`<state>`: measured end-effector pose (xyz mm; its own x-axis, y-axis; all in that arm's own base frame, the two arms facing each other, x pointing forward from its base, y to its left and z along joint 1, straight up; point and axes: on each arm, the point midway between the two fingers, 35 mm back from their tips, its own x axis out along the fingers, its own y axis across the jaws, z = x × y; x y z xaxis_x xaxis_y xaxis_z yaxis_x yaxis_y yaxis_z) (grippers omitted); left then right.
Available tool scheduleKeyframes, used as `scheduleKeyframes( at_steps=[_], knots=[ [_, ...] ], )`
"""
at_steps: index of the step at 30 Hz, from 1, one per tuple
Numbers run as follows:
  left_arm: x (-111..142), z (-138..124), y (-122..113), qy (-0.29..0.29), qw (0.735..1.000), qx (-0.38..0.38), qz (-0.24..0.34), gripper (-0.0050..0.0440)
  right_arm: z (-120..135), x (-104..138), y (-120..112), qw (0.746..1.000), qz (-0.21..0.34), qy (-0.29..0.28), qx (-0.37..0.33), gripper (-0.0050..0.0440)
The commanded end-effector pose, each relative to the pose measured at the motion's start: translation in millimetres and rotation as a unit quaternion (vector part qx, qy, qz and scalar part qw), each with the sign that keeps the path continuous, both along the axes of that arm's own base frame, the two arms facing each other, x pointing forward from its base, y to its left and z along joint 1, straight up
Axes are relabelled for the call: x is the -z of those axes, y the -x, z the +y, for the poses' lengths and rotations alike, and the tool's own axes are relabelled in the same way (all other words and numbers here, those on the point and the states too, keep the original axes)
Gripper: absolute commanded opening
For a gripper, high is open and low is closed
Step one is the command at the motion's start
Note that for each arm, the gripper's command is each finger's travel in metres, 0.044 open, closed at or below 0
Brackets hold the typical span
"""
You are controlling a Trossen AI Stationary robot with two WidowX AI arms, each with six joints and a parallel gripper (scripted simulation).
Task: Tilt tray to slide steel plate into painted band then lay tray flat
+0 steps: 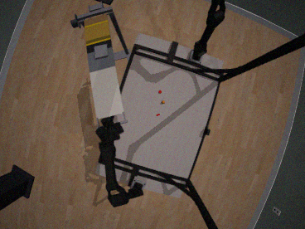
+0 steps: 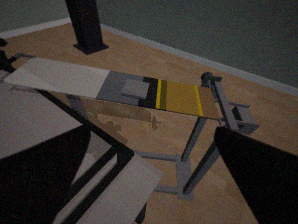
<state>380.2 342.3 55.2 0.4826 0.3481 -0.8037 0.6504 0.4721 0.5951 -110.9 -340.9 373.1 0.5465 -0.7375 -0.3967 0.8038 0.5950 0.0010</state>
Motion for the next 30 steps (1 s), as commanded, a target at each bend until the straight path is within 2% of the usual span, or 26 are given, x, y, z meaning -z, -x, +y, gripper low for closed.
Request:
scheduleKeyframes(
  at_steps=[1, 5, 30],
  knots=[
    [-11.9, 1.1, -0.2, -0.009, 1.000, -0.001, -0.011, 0.0000, 0.2, -0.2, -0.3, 1.000, 0.000, 0.001, -0.001, 0.0440],
    [-0.2, 0.4, 0.8, -0.005, 1.000, -0.001, -0.006, 0.0000, 0.2, -0.2, -0.3, 1.000, 0.000, 0.001, -0.001, 0.0440],
    [-0.1, 0.4, 0.8, -0.005, 1.000, -0.001, -0.005, 0.0000, 0.2, -0.2, -0.3, 1.000, 0.000, 0.001, -0.001, 0.0440]
  ],
)
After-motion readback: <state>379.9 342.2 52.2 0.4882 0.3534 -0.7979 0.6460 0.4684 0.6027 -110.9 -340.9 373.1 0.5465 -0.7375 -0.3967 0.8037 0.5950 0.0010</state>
